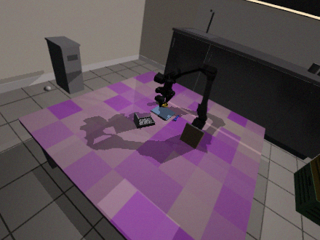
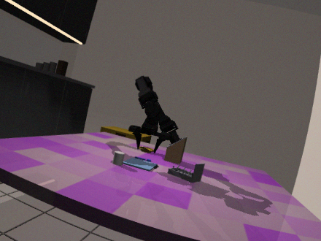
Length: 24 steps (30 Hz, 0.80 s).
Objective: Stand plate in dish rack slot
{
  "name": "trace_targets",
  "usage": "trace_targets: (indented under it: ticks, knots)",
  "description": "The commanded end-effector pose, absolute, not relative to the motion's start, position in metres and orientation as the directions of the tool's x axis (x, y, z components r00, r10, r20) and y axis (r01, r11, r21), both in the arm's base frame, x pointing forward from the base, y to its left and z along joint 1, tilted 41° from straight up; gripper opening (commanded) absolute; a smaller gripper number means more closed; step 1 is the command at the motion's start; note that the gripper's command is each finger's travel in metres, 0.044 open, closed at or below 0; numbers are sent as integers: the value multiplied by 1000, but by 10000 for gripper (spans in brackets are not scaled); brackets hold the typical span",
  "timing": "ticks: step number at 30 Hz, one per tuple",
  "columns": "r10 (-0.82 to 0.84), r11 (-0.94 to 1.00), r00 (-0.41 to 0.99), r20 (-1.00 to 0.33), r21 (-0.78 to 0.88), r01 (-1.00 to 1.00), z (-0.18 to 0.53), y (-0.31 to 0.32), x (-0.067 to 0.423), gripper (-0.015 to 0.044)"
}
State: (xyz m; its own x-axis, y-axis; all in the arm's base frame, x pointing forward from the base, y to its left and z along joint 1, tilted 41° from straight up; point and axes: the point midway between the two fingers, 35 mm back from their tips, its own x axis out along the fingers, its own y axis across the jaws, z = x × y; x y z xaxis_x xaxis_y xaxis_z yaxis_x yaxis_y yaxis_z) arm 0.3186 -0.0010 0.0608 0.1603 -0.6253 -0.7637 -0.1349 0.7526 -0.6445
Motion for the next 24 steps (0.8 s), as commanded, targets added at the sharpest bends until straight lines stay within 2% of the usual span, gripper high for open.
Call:
trace_targets:
  ticks: [1,24]
  knots:
    - [-615,761,170,-770,-636,-130,80,17,318,0]
    - [-630,751,159,-760,-649,-121,143,73,304,0]
